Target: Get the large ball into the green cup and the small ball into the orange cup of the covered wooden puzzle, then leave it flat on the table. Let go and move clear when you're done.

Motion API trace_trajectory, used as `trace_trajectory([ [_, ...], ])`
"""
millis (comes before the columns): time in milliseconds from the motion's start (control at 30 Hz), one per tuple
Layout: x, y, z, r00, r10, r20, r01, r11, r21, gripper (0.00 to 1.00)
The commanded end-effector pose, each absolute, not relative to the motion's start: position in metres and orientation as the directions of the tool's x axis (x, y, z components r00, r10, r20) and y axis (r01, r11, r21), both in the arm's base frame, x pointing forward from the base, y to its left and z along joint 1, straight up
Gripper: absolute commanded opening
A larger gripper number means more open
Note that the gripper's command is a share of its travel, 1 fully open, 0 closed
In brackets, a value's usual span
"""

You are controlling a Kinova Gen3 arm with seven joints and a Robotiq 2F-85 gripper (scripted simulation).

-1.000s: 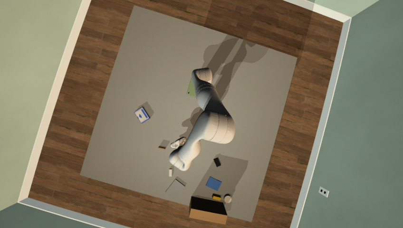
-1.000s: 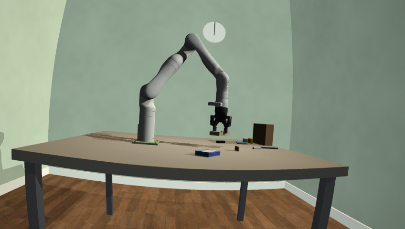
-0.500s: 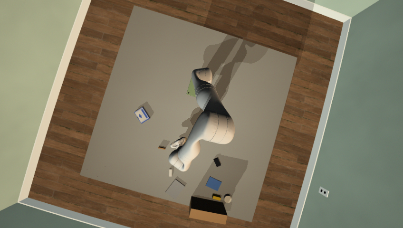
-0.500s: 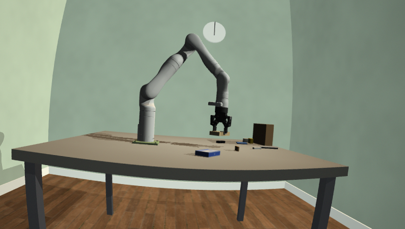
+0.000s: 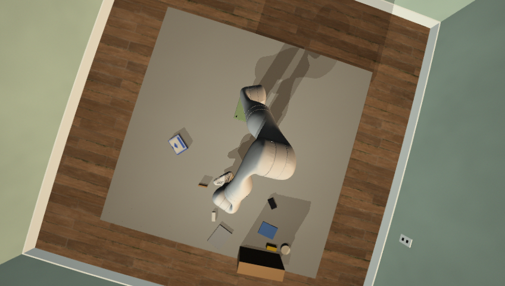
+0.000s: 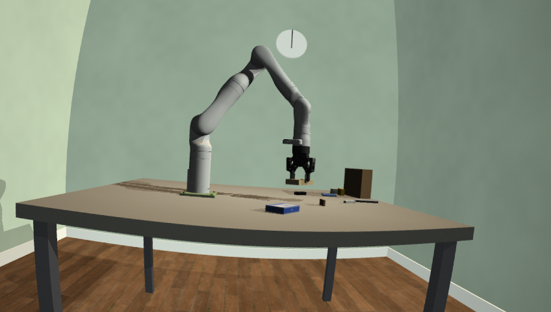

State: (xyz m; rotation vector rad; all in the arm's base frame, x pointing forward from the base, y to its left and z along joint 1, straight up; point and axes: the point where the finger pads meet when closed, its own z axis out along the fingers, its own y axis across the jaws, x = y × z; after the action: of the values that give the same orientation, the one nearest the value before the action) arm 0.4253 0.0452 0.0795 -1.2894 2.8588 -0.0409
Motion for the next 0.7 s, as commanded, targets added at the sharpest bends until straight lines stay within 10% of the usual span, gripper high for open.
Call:
trace_trajectory([
  [0,0.4235,0.0501,0.0804,-0.654,-0.756,0.012,-0.756,0.654,-0.023,0.74],
  [667,0.4263,0.0467,0.0799,-0.656,-0.754,-0.027,-0.743,0.639,0.198,0.74],
])
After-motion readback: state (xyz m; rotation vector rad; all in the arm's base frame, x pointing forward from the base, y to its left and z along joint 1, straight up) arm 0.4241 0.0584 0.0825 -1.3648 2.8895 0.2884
